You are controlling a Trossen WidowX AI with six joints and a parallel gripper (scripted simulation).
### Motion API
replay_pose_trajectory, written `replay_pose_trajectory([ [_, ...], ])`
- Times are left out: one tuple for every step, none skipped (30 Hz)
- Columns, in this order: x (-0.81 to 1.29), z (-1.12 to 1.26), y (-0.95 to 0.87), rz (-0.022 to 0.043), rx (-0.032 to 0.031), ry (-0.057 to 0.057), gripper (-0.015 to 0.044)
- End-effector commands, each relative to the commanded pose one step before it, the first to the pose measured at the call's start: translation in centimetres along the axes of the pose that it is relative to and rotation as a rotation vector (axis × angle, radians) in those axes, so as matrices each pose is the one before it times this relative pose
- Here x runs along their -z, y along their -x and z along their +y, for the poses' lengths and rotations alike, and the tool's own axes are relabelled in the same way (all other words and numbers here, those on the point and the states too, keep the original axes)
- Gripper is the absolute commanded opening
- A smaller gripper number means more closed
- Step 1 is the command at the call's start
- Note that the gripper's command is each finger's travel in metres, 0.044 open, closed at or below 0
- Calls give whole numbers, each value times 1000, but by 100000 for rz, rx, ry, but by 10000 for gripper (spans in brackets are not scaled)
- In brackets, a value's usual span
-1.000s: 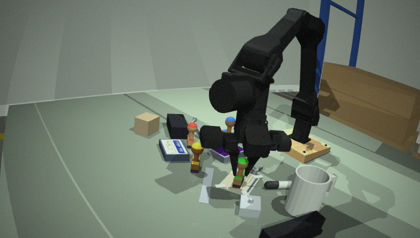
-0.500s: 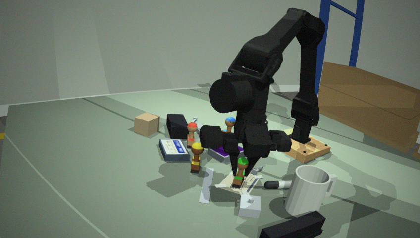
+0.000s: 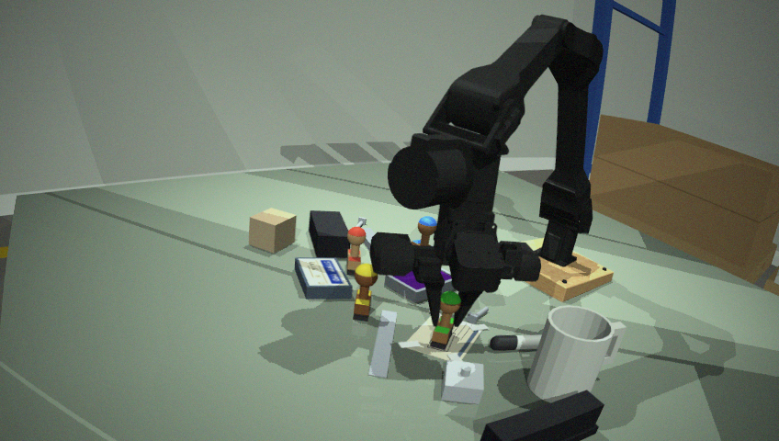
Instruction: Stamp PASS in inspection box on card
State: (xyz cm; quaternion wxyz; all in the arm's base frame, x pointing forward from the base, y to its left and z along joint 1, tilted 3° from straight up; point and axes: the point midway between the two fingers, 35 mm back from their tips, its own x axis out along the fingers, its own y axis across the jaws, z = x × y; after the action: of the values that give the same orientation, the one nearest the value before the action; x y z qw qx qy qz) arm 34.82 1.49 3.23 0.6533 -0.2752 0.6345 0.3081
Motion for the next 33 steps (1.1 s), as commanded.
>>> replay_pose_trajectory([
  [-76,-8,-258,-199,-265,328,0],
  [-2,0,49,0,0,0,0],
  [-2,0,49,0,0,0,0],
  [-2,0,49,0,0,0,0],
  [-2,0,49,0,0,0,0],
  [-2,0,49,0,0,0,0],
  [-2,0,49,0,0,0,0],
  [-2,0,49,0,0,0,0],
  [-2,0,49,0,0,0,0],
  [-2,0,49,0,0,0,0],
  [-2,0,49,0,0,0,0],
  [-1,0,49,0,0,0,0],
  [-1,1,49,0,0,0,0],
  [-1,1,49,0,0,0,0],
  [-1,1,49,0,0,0,0],
  [-1,1,49,0,0,0,0],
  [-1,1,49,0,0,0,0],
  [-1,1,49,0,0,0,0],
  [-1,1,49,0,0,0,0],
  [-1,1,49,0,0,0,0],
  [-1,1,49,0,0,0,0],
  [-1,1,49,0,0,0,0],
  [-1,1,49,0,0,0,0],
  [-1,1,49,0,0,0,0],
  [-1,1,49,0,0,0,0],
  [-1,1,40,0,0,0,0],
  [0,1,24,0,0,0,0],
  [0,0,8,0,0,0,0],
  [0,0,0,0,0,0,0],
  [0,0,0,0,0,0,0],
  [0,0,0,0,0,0,0],
  [0,0,0,0,0,0,0],
  [-3,-2,26,0,0,0,0],
])
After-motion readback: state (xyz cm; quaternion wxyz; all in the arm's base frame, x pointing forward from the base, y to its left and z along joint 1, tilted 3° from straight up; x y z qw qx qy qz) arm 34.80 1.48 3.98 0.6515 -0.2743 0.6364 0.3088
